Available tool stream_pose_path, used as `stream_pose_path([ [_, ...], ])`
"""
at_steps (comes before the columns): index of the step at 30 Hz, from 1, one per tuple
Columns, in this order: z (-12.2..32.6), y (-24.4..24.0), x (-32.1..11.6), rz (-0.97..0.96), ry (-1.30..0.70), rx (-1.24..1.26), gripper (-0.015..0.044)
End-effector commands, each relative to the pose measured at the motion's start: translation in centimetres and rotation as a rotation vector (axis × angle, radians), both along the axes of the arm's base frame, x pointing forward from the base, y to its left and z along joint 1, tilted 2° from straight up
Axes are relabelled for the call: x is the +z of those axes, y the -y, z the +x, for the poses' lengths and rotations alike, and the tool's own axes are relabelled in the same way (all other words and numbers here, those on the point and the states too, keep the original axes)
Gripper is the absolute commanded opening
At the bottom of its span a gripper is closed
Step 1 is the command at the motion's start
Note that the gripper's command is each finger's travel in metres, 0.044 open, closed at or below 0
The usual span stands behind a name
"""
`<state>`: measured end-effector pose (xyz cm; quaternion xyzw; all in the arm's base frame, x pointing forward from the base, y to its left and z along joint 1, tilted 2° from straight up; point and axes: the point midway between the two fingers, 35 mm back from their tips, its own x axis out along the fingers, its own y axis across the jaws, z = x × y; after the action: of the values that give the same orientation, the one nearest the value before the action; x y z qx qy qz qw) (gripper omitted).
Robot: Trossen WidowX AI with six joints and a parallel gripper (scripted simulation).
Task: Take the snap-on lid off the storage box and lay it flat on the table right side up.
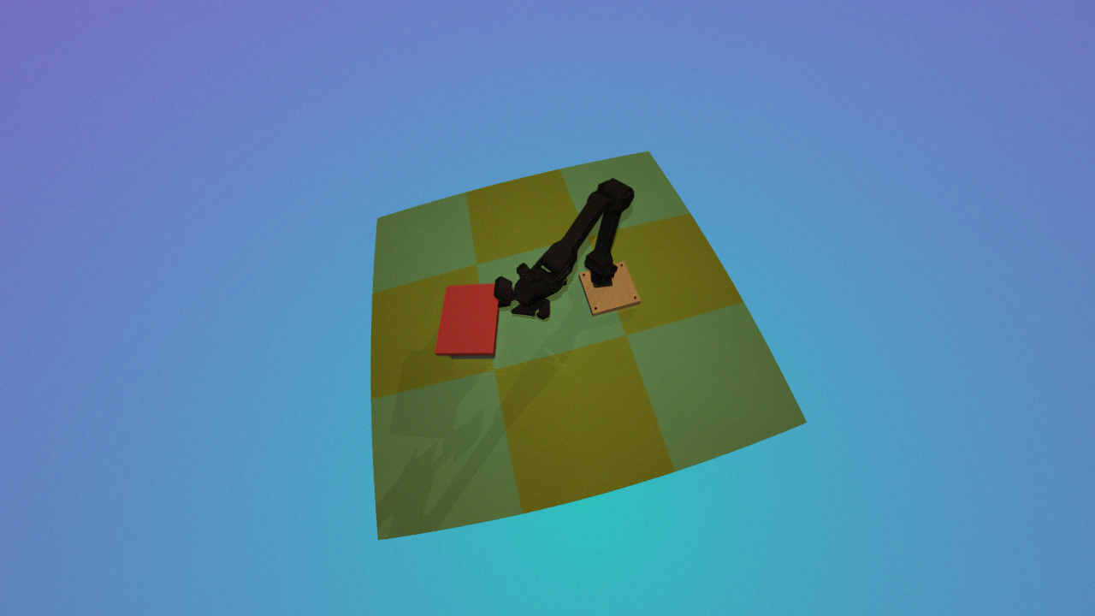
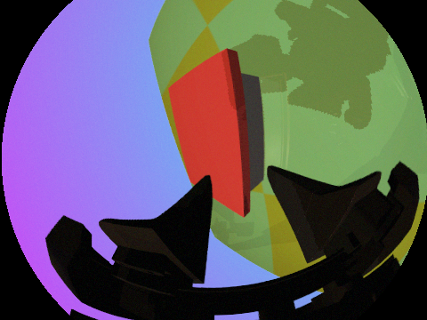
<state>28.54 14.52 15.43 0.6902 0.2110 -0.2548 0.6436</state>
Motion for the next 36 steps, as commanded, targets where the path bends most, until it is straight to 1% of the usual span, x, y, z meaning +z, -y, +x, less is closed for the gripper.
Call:
stream_pose_path([
  [1,-0.1,0.1,-1.2,0.005,0.005,-0.006,0.0235],
  [9,0.3,0.1,-1.4,0.004,0.004,-0.006,0.0235],
  [36,3.7,0.1,-4.0,0.004,0.006,-0.006,0.0235],
])
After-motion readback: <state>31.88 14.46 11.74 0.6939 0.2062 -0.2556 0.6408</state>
